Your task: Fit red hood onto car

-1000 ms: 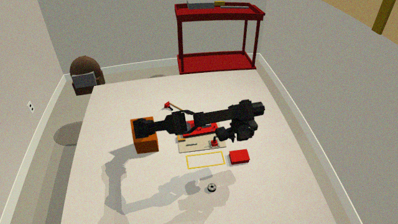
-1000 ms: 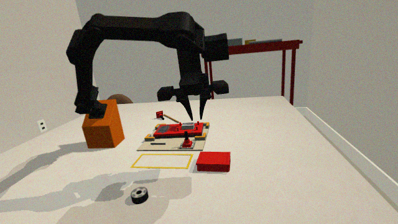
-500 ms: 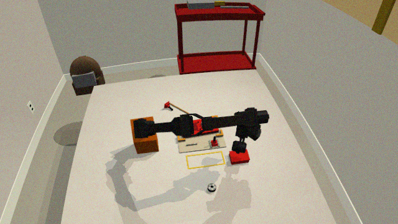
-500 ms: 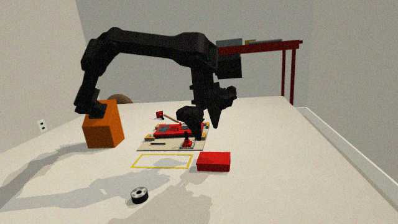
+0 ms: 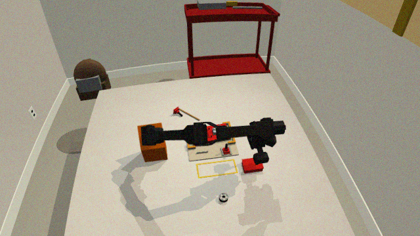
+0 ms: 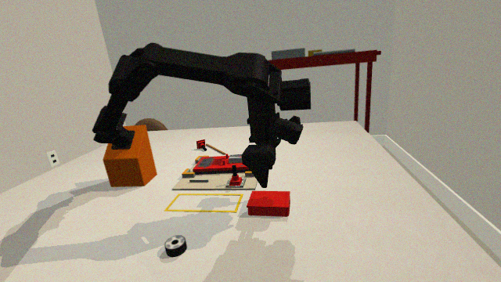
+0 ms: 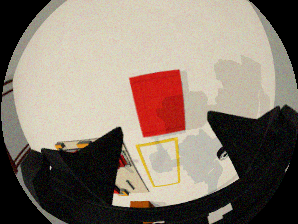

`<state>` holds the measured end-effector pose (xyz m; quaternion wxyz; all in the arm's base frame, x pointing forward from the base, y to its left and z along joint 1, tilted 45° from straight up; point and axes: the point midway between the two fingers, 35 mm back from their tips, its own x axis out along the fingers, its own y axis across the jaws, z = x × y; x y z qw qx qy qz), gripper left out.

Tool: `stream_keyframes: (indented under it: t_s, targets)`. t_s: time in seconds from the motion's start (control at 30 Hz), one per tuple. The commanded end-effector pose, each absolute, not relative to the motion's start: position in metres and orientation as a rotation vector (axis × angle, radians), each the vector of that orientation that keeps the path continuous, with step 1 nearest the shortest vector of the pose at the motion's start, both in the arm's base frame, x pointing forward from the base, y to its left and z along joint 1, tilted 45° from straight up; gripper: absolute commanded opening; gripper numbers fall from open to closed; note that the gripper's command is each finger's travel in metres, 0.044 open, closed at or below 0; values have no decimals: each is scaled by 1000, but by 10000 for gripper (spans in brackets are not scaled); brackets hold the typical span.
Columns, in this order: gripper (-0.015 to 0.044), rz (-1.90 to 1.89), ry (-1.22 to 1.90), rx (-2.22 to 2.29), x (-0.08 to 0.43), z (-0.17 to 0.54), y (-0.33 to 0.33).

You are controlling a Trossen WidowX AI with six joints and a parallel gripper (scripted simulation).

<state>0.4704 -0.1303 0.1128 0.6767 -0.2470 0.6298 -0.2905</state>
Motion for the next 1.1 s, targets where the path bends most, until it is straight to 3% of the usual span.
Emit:
stream_keyframes:
  t_s: [0.0,1.07]
  targets:
    - [440,-649,1420,-561,471,110,-133]
    - [440,-650,1419,-561,472,91,-153]
